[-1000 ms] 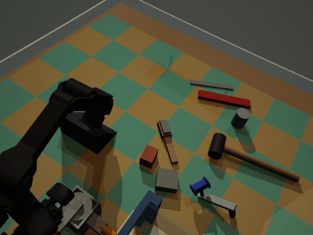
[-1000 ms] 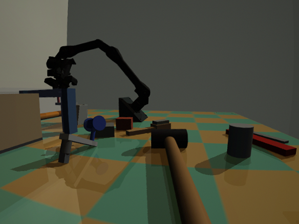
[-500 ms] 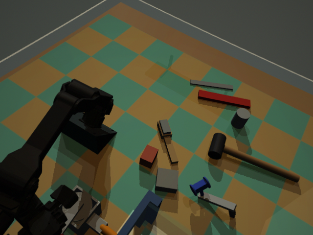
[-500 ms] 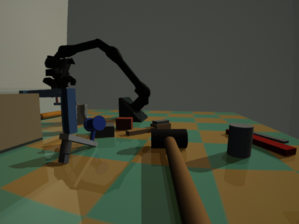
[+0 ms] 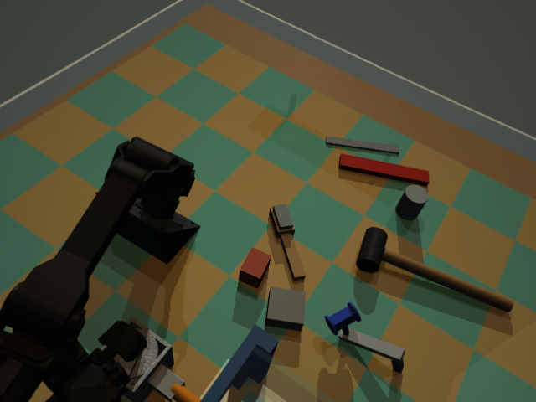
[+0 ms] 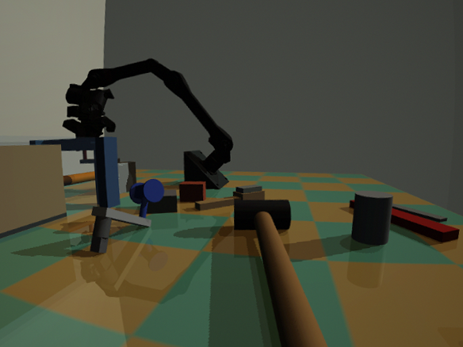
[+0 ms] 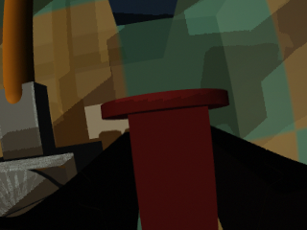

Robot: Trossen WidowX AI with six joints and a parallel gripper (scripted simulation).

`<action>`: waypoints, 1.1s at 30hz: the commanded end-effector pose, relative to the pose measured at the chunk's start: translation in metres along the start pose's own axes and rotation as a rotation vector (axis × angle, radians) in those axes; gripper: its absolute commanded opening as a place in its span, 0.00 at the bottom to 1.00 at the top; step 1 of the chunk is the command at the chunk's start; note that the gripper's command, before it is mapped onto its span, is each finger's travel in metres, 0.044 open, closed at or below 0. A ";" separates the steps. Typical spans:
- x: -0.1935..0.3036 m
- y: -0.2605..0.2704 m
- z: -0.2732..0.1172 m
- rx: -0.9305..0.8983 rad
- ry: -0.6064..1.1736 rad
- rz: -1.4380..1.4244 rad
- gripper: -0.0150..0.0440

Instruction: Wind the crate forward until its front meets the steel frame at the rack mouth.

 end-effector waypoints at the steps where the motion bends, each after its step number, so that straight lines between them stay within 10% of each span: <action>1: -0.015 0.013 0.012 -0.026 -0.005 -0.020 0.25; 33: -0.033 0.043 0.023 -0.029 -0.006 -0.020 0.25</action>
Point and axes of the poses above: the point midway between the two fingers, 35 mm back from their tips, its own z axis out along the fingers, its own y axis across the jaws, x = y × z, the point moved 6 cm from there along -z, back along the fingers, and after that the axes turned 9 degrees about z, right-handed, at the moved point
